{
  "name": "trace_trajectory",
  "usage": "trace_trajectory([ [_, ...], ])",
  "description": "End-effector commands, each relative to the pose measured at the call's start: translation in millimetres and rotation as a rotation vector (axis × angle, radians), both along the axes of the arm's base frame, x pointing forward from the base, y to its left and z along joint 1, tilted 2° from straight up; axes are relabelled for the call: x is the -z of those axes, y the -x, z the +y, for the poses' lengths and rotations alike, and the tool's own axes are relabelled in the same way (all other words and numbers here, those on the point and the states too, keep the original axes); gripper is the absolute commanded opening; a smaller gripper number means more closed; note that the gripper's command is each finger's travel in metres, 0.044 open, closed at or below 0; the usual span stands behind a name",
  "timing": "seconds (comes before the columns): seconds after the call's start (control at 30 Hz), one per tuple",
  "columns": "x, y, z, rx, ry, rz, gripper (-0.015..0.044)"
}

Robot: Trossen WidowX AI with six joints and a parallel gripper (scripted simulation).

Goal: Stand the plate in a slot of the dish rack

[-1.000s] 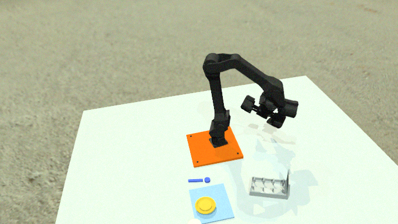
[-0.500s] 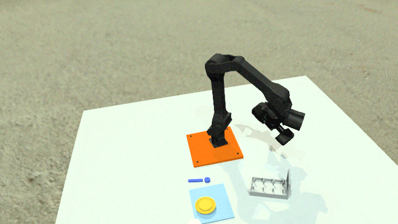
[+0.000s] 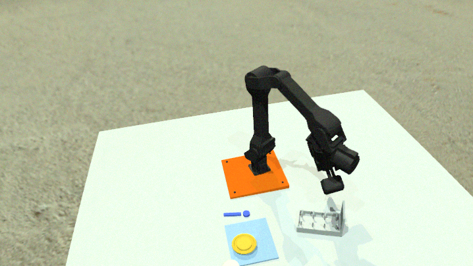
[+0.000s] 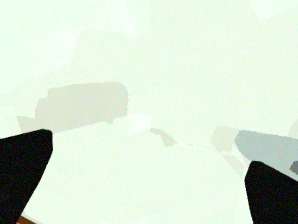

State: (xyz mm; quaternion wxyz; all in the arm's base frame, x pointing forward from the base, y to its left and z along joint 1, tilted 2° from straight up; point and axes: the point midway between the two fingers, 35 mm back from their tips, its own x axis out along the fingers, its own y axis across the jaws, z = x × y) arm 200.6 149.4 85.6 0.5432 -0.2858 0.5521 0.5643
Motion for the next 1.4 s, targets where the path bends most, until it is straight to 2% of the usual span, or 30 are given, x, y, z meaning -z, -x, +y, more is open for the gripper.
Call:
trace_trajectory([
  [0.0,0.5,-21.8,-17.1,0.116,0.04,-0.012,0.04],
  [0.4,-2.6,-75.9,-88.6,0.497,0.156,-0.035,0.04],
  [0.73,-5.8,-103.2,-162.4,0.818,0.255,-0.042,0.04],
  [1.07,-9.3,-109.7,-242.5,1.141,0.358,-0.038,0.04],
  [1.37,-13.2,-96.0,-315.0,1.428,0.451,-0.027,0.04],
])
